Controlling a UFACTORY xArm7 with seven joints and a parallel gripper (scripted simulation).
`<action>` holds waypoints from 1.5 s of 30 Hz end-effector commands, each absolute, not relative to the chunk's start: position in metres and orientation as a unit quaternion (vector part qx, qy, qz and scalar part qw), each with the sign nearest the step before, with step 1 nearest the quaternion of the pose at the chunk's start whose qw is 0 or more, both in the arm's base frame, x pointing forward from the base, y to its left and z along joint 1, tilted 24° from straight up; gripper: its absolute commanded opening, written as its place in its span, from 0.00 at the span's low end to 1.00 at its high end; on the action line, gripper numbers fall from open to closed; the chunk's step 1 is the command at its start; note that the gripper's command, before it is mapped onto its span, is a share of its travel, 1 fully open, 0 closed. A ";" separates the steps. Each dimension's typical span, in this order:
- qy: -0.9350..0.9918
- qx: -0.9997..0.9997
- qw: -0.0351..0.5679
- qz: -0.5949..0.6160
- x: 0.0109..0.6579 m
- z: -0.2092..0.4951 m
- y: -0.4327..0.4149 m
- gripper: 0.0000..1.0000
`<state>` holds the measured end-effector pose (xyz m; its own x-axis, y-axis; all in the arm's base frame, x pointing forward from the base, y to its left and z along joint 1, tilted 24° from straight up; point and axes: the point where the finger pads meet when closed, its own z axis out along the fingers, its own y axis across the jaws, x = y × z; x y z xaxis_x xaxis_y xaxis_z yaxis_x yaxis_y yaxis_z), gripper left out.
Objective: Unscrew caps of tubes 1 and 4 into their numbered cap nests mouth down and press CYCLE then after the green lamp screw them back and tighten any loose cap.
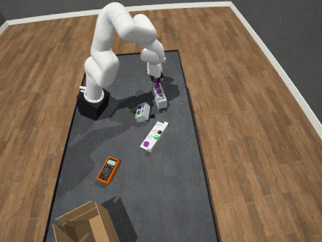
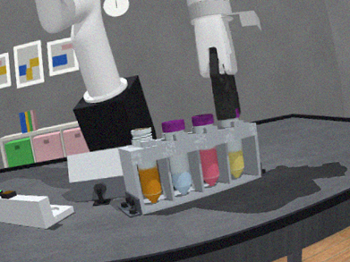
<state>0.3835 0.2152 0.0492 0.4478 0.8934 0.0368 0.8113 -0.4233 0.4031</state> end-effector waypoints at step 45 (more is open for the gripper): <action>0.951 0.229 0.206 -0.027 0.384 0.051 0.217 0.46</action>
<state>0.3834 0.2155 0.0497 -0.7957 0.4349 -0.4216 0.4540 0.8890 0.0602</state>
